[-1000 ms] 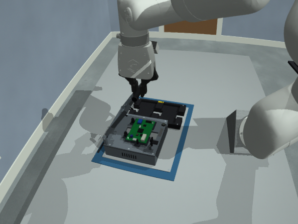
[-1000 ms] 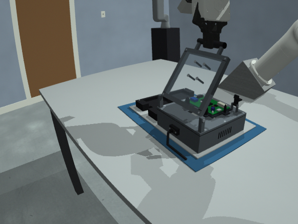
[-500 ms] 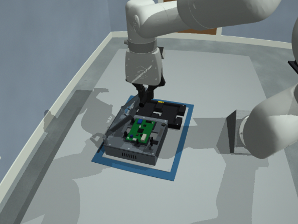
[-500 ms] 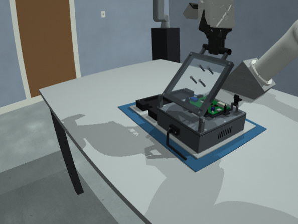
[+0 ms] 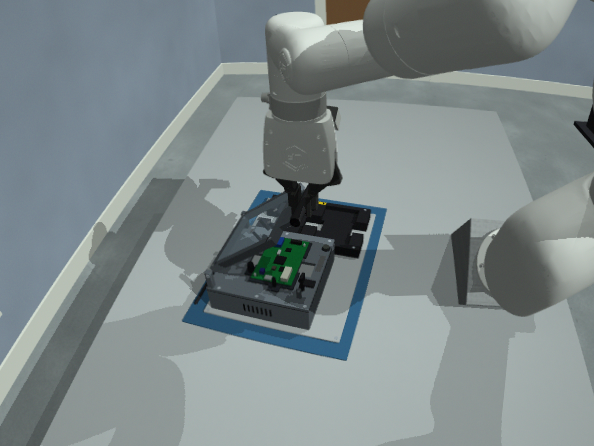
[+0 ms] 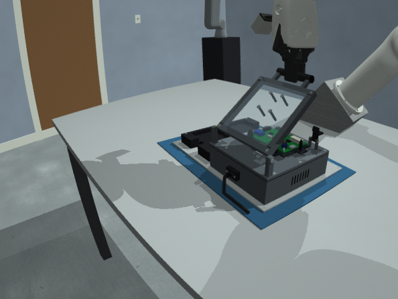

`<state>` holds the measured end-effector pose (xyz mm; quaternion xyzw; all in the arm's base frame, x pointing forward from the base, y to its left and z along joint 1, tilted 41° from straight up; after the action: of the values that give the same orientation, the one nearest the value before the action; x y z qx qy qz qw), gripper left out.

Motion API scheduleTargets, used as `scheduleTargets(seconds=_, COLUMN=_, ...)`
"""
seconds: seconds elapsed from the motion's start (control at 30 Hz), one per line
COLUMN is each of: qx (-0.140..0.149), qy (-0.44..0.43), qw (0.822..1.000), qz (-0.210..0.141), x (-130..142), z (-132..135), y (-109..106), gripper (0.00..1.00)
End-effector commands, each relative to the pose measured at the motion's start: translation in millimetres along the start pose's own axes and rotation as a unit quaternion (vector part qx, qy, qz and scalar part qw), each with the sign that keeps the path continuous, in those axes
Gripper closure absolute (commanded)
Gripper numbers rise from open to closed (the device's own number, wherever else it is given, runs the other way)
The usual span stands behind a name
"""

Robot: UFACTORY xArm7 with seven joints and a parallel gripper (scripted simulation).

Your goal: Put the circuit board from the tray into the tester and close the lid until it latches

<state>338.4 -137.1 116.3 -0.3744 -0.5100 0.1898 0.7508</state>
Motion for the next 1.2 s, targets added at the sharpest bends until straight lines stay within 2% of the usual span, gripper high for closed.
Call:
scheduleTargets(seconds=0.0, qx=-0.002, qy=0.0, qw=1.0, qz=0.0, x=-1, z=4, y=6, gripper=1.0)
scheduleTargets(seconds=1.17, qx=-0.002, qy=0.0, qw=1.0, qz=0.0, x=-6, z=32, y=70, gripper=1.0)
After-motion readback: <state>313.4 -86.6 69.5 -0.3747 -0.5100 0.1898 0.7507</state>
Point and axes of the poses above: the point where the finger pads meet when closed, its own y axis out along the fingers, its own z axis across the jaws, x = y × z, the point moved 3 cm from there along -y, back along the fingers, and after that the axes turned 10 degrees about y, right-handed, at the moved point
